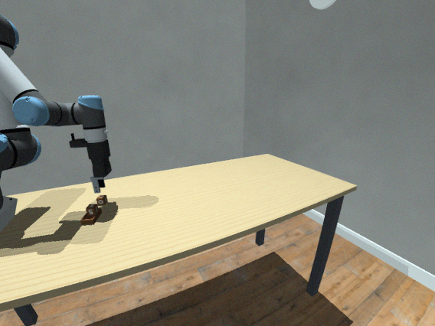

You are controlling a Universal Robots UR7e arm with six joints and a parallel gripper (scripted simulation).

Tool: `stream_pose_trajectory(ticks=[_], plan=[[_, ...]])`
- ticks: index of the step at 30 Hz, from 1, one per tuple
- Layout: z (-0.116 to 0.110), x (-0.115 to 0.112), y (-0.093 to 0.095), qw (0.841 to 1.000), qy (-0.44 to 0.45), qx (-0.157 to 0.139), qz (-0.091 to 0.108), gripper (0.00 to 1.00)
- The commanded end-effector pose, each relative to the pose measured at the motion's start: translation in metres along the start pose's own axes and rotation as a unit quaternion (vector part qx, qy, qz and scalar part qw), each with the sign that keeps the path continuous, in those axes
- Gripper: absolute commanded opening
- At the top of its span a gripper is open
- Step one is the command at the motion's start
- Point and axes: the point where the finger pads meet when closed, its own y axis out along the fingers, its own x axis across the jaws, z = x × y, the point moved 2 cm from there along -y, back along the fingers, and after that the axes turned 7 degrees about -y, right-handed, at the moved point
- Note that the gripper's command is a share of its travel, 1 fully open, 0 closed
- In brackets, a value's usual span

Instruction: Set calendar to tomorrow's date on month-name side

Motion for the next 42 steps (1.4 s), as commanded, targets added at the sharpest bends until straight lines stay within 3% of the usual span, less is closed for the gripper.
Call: stream_pose_trajectory(ticks=[1,16,17,42], plan=[[0.000,-0.001,-0.024,1.000,0.000,0.001,-0.001,0.87],[0.000,-0.001,-0.042,1.000,0.000,0.001,-0.001,0.87],[0.000,-0.001,-0.042,1.000,0.000,0.001,-0.001,1.00],[0.000,-0.001,-0.042,1.000,0.002,0.001,-0.001,1.00]])
